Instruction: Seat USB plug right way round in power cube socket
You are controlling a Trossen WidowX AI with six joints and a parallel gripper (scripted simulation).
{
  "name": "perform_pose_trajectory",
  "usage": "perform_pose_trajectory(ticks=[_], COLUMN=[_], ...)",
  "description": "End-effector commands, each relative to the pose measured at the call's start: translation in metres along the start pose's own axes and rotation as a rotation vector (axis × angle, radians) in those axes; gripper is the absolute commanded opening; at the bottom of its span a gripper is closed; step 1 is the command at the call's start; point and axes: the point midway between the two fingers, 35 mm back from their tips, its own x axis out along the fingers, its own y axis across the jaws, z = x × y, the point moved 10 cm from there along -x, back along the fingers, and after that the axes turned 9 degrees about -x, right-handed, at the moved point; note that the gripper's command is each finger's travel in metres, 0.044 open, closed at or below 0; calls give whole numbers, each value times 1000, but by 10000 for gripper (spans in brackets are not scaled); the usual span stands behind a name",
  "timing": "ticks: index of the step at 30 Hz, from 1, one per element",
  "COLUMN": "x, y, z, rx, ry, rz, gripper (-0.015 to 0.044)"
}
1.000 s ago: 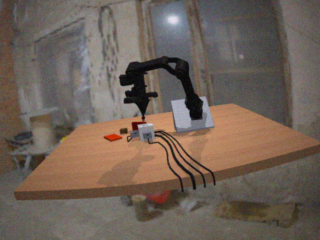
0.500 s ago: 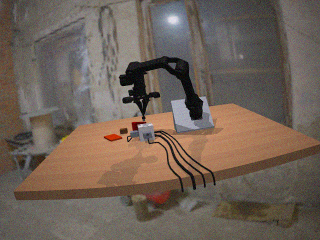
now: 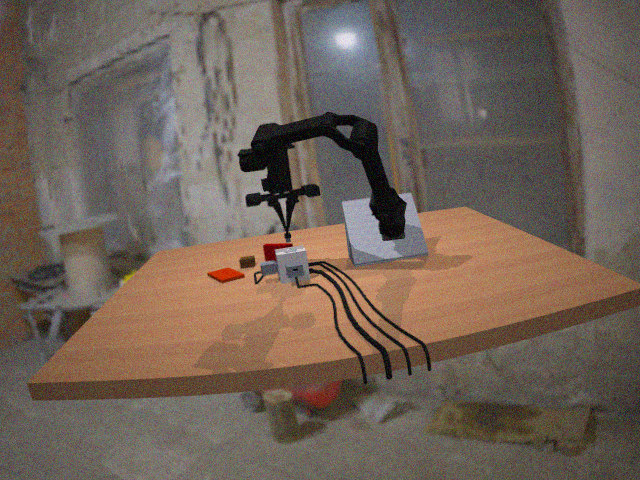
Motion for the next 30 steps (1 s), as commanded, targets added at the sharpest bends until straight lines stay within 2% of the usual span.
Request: perform_pose_trajectory(ticks=[1,30], x=[0,3], y=[0,0], z=[0,0], rx=[8,4], ry=[-1,21], rz=[0,3], gripper=[0,0])
